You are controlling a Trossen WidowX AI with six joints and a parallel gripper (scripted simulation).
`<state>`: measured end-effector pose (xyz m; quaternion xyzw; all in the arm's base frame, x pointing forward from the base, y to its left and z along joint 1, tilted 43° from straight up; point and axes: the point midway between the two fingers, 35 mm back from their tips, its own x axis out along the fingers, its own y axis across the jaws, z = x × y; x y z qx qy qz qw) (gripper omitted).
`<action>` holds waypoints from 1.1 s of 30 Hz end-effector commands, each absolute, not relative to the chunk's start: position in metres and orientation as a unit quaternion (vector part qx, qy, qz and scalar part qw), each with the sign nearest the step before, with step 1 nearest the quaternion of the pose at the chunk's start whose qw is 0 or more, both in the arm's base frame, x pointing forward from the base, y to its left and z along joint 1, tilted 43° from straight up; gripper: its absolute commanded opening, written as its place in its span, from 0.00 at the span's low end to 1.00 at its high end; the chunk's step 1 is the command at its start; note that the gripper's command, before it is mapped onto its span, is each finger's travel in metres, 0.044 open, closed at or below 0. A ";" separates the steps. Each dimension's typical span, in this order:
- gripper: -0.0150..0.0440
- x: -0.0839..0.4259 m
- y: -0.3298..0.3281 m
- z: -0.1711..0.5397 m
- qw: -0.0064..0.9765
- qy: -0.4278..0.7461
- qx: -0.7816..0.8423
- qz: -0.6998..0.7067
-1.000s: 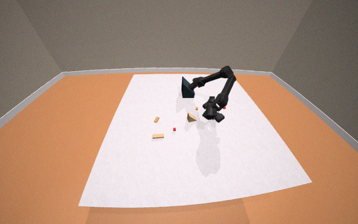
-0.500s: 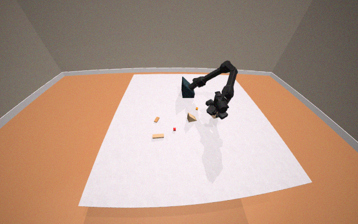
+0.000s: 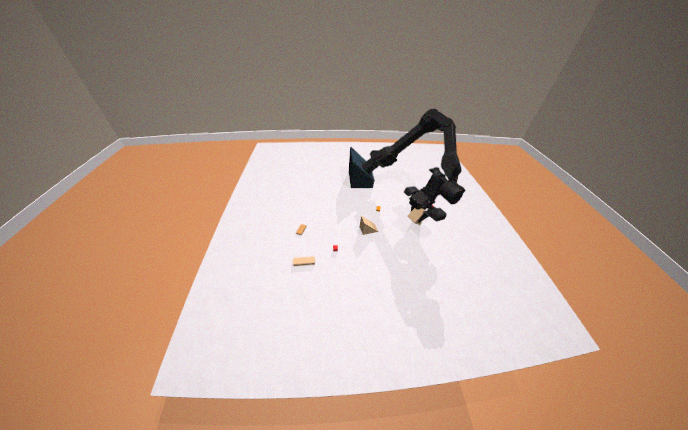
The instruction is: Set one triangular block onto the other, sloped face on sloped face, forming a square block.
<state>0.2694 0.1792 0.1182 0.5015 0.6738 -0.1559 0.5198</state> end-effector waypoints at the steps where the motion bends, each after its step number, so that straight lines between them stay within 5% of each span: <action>1: 0.25 0.266 0.182 0.125 0.553 0.645 0.497 -0.178; 22: 0.25 0.245 0.206 0.147 0.704 0.473 0.434 -0.305; 33: 0.74 0.247 0.203 0.148 0.686 0.498 0.447 -0.286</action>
